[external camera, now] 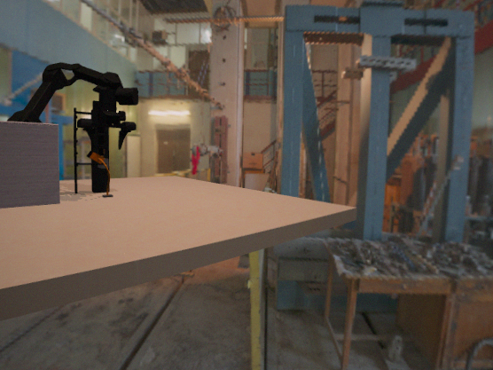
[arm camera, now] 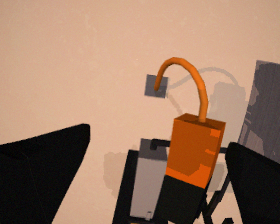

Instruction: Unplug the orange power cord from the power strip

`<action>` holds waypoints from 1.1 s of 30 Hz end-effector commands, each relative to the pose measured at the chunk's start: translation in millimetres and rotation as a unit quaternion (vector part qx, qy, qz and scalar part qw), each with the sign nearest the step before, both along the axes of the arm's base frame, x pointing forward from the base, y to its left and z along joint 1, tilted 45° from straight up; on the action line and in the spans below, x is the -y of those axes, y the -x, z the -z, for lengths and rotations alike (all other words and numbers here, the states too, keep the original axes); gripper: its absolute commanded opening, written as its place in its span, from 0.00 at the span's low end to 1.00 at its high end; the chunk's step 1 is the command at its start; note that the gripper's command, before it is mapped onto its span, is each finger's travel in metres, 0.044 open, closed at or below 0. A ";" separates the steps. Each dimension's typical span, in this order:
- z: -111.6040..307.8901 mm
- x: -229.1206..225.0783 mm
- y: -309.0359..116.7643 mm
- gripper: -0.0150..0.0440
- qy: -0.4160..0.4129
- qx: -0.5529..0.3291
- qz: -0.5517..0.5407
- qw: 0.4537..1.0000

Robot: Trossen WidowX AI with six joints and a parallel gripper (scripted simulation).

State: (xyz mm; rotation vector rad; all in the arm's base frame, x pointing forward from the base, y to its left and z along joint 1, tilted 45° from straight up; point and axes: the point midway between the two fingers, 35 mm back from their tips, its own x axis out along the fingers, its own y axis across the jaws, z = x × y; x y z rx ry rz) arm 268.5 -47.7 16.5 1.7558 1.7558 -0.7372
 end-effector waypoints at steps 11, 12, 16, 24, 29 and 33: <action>29.8 47.3 1.0 1.00 0.003 0.000 0.002 1.000; 29.8 47.3 1.0 1.00 0.003 0.000 0.002 1.000; 29.8 47.3 1.0 1.00 0.003 0.000 0.002 1.000; 29.8 47.3 1.0 1.00 0.003 0.000 0.002 1.000; 29.8 47.3 1.0 1.00 0.003 0.000 0.002 1.000; 29.8 47.3 1.0 1.00 0.003 0.000 0.002 1.000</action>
